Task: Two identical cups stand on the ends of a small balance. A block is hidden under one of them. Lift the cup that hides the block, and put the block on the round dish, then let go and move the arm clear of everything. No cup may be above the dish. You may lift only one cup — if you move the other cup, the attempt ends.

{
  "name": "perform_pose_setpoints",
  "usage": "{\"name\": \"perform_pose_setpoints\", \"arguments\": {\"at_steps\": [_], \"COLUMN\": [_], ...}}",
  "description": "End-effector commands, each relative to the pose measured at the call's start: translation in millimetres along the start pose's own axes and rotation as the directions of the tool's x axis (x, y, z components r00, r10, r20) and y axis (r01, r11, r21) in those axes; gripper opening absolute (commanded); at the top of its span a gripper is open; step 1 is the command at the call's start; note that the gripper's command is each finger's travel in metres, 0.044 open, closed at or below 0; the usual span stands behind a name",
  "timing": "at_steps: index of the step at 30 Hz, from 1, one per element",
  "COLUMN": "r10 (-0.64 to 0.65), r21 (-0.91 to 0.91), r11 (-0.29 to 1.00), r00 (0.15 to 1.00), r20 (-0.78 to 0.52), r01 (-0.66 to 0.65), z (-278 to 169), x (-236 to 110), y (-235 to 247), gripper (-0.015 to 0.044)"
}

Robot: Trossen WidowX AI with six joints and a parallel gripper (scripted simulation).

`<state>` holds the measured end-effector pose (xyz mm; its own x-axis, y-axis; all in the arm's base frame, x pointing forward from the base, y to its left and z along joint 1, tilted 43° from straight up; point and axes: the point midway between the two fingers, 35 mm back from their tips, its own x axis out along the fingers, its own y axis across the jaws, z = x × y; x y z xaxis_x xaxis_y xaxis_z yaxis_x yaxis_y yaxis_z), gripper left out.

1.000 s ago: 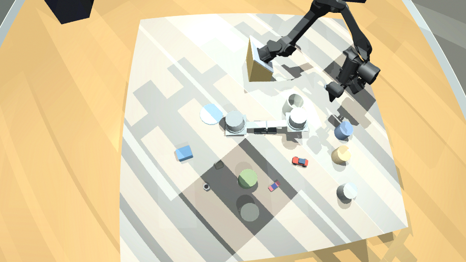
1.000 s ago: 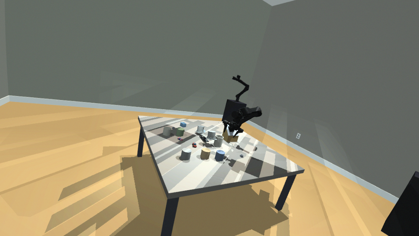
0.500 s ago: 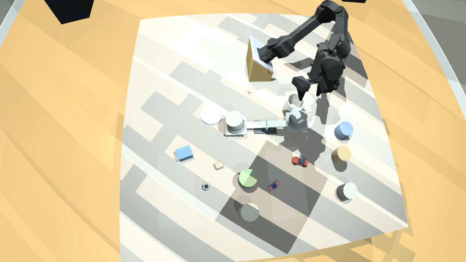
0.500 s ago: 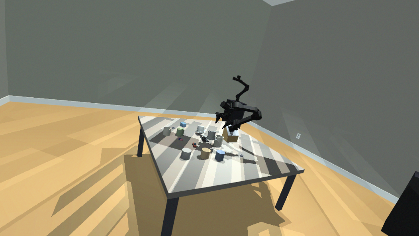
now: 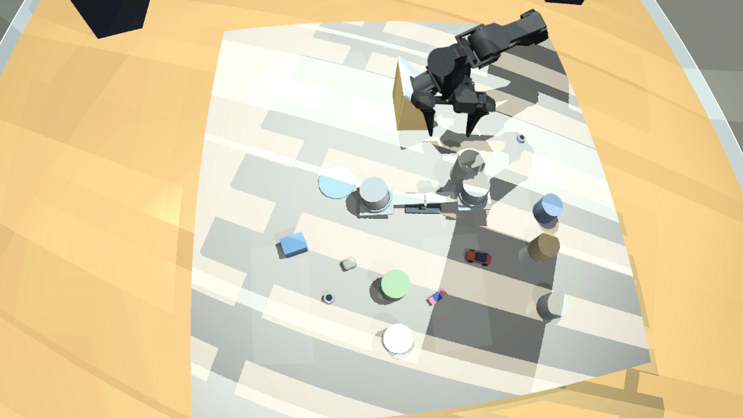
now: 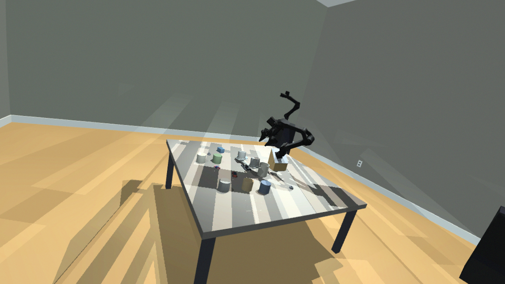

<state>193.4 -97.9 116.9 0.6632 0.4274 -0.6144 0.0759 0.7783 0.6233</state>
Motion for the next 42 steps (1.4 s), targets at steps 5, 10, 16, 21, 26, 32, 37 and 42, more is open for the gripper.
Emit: {"name": "perform_pose_setpoints", "arguments": {"at_steps": [5,10,16,21,26,32,37,42], "r10": [-0.013,-0.008,0.012,0.027,0.040,0.053,0.061,0.067], "r21": [0.115,0.074,-0.096,-0.237,-0.372,-0.520,-0.626,-0.711], "r11": [0.993,0.997,0.995,0.971,0.925,0.842,0.751,0.640], "r00": [0.989,0.992,0.999,0.999,0.994,0.982,0.965,0.943], "r20": [0.146,0.125,0.043,-0.028,-0.099,-0.184,-0.255,-0.325], "r01": [-0.004,-0.001,-0.008,-0.032,-0.074,-0.143,-0.213,-0.290], "z": [-22.7,-20.3,-10.8,-3.6,2.7,8.7,12.2,13.9], "x": [-15.6,-14.7,-8.7,-1.1,8.9,24.1,39.3,56.5], "y": [-25.4,-28.6,-42.4,-54.9,-68.0,-84.2,-98.0,-111.7], "gripper": [0.0440,0.0440,0.0440,0.0440,0.0440,0.0440,0.0440,0.0440]}}
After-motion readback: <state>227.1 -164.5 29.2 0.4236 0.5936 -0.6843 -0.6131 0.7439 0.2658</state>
